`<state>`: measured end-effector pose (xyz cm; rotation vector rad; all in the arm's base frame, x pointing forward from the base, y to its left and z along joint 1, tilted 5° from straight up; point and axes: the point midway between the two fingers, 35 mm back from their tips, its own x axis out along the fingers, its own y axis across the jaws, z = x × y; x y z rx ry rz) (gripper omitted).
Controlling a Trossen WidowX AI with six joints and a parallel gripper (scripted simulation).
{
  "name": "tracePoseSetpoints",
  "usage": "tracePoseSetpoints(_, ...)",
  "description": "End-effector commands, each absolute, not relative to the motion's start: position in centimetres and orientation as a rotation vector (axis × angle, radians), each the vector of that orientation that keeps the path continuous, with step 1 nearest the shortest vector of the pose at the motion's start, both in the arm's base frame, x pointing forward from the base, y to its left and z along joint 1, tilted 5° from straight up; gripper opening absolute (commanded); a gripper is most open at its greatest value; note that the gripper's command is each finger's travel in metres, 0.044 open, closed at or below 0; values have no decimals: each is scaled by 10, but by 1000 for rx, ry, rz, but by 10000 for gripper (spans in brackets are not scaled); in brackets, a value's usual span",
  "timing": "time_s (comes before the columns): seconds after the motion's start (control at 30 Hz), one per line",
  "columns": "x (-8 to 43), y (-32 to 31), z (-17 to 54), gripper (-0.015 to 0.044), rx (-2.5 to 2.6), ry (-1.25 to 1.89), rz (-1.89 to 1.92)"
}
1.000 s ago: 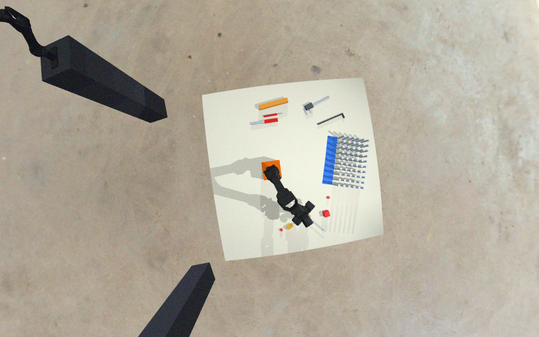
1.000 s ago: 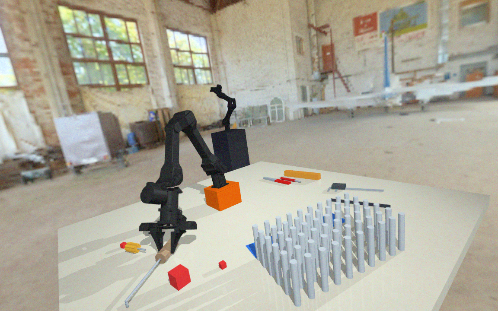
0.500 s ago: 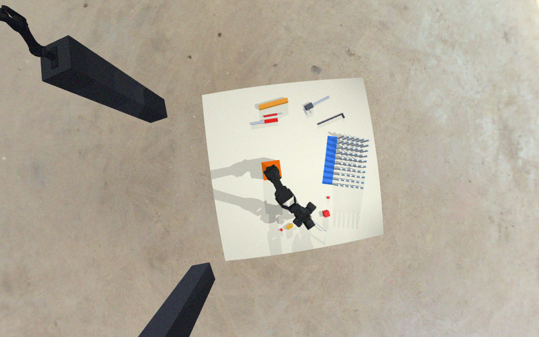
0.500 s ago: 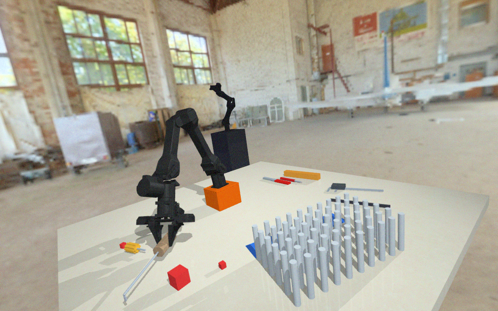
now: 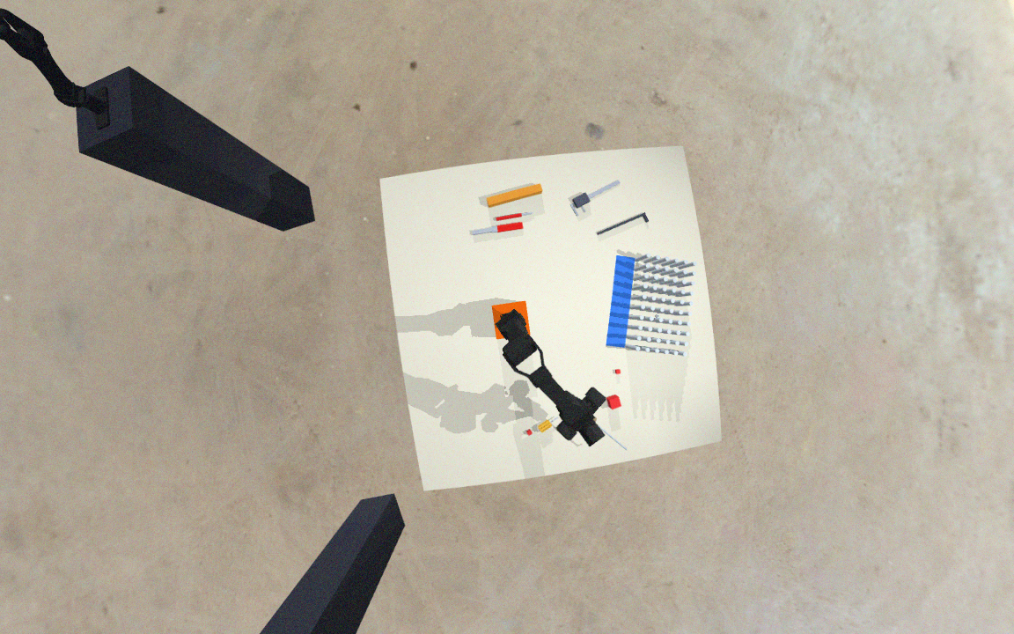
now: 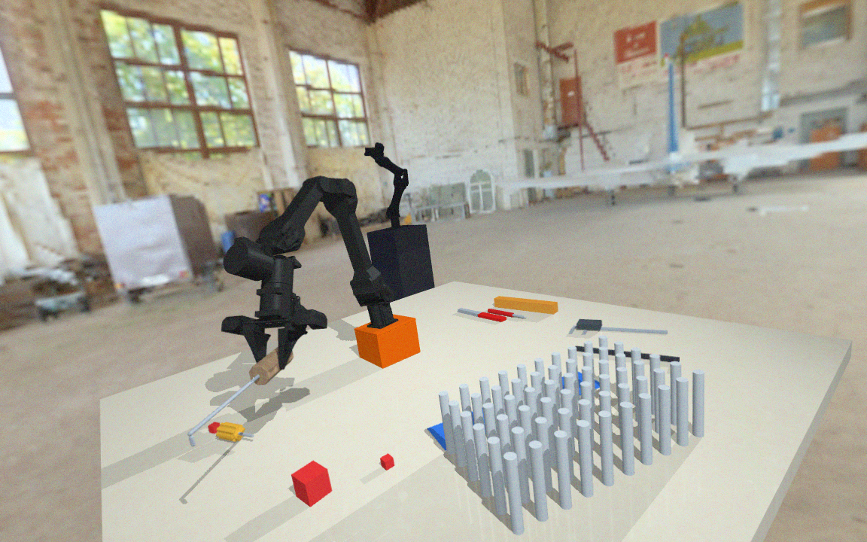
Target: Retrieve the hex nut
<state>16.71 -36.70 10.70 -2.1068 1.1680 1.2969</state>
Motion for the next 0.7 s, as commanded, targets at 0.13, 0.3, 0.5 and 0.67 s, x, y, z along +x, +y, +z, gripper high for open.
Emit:
tracePoseSetpoints(0.13,168,-361,126,0,-2123,1165,1311)
tracePoseSetpoints(0.3,177,-353,126,0,-2240,1077,1450)
tracePoseSetpoints(0.5,188,-343,125,0,-2377,950,1625)
tracePoseSetpoints(0.67,196,-333,125,0,-2485,829,1771)
